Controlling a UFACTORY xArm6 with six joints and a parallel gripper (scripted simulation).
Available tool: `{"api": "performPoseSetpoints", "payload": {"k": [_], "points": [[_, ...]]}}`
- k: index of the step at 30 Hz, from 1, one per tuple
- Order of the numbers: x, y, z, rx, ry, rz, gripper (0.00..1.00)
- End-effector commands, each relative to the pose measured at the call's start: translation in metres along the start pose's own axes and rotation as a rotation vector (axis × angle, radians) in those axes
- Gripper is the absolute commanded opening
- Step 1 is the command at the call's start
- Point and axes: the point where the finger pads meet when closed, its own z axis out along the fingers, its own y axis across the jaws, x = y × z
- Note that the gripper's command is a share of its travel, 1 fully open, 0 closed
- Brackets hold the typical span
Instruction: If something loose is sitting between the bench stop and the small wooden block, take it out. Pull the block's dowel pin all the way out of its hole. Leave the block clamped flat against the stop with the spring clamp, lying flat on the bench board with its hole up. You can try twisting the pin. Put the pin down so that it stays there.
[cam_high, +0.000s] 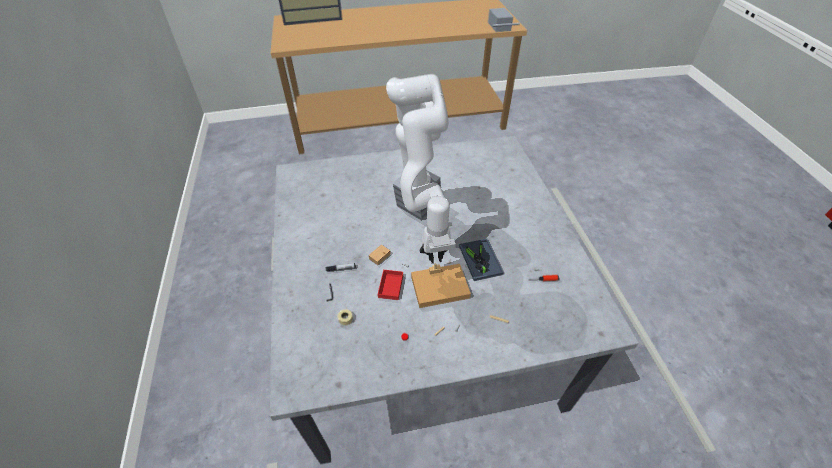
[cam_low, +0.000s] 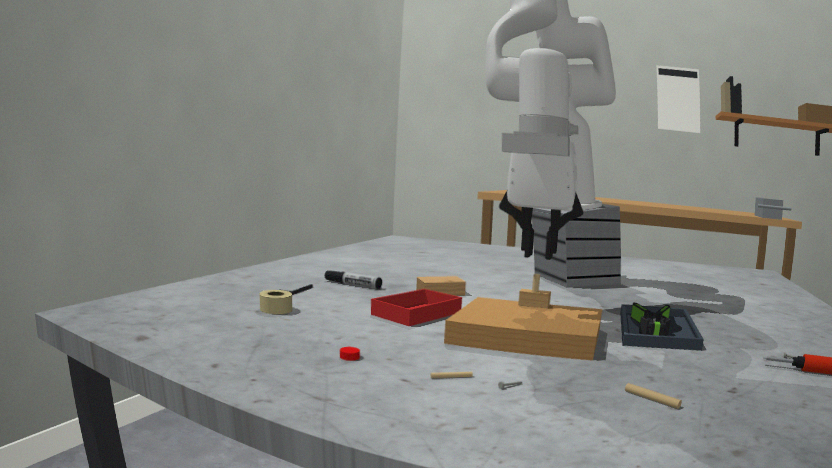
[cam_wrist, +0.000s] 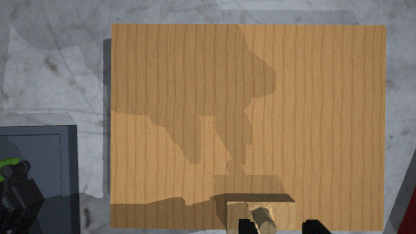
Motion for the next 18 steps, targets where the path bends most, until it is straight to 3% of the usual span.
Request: {"api": "performPoseSetpoints", "payload": {"k": [1, 5, 7, 18], "points": [[0.001, -0.006, 0.000, 0.000, 0.003, -0.001, 0.28], [-0.003, -0.031, 0.004, 0.000, 0.002, -0.005, 0.28], [-0.003, -0.031, 0.004, 0.000, 0.002, -0.005, 0.28], [-0.046, -0.153, 0.020, 0.001, 0.002, -0.026, 0.28]]}}
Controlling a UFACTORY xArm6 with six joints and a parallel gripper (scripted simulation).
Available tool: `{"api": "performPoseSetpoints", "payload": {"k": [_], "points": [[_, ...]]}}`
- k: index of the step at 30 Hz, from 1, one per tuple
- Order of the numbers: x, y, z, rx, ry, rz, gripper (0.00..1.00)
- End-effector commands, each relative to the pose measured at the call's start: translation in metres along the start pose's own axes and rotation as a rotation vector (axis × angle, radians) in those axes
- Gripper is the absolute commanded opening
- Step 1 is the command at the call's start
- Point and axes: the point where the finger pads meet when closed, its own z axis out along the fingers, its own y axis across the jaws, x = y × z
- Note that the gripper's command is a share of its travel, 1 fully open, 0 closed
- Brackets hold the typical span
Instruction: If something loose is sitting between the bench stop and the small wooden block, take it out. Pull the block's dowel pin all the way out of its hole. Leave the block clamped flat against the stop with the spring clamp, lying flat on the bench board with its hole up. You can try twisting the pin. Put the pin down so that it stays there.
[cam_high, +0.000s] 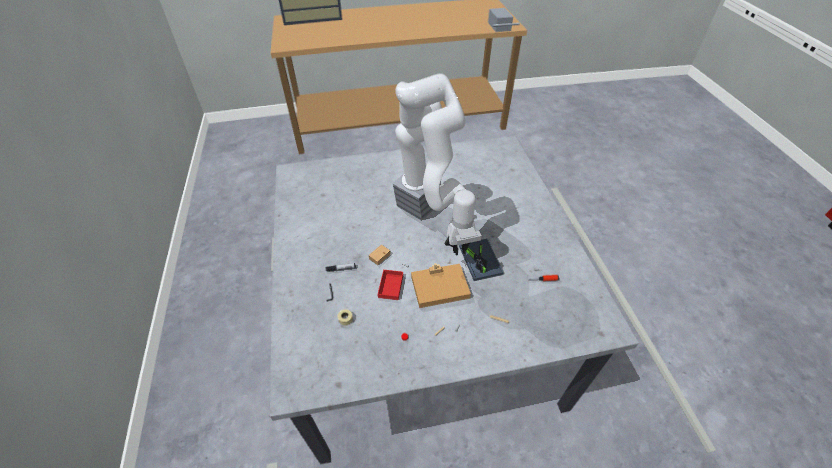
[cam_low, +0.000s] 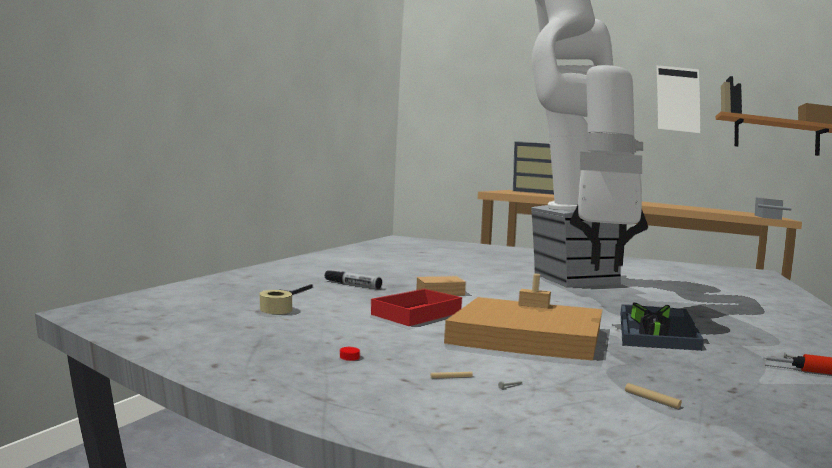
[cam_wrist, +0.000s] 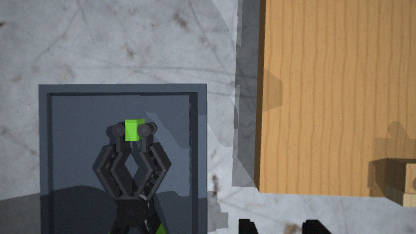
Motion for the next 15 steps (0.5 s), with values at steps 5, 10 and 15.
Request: {"api": "performPoseSetpoints", "payload": {"k": [5, 10, 15], "points": [[-0.032, -0.077, 0.012, -0.016, 0.015, -0.008, 0.28], [-0.041, -0.090, 0.014, -0.015, 0.015, -0.010, 0.28], [-0.042, -0.091, 0.014, -0.015, 0.015, -0.011, 0.72]]}}
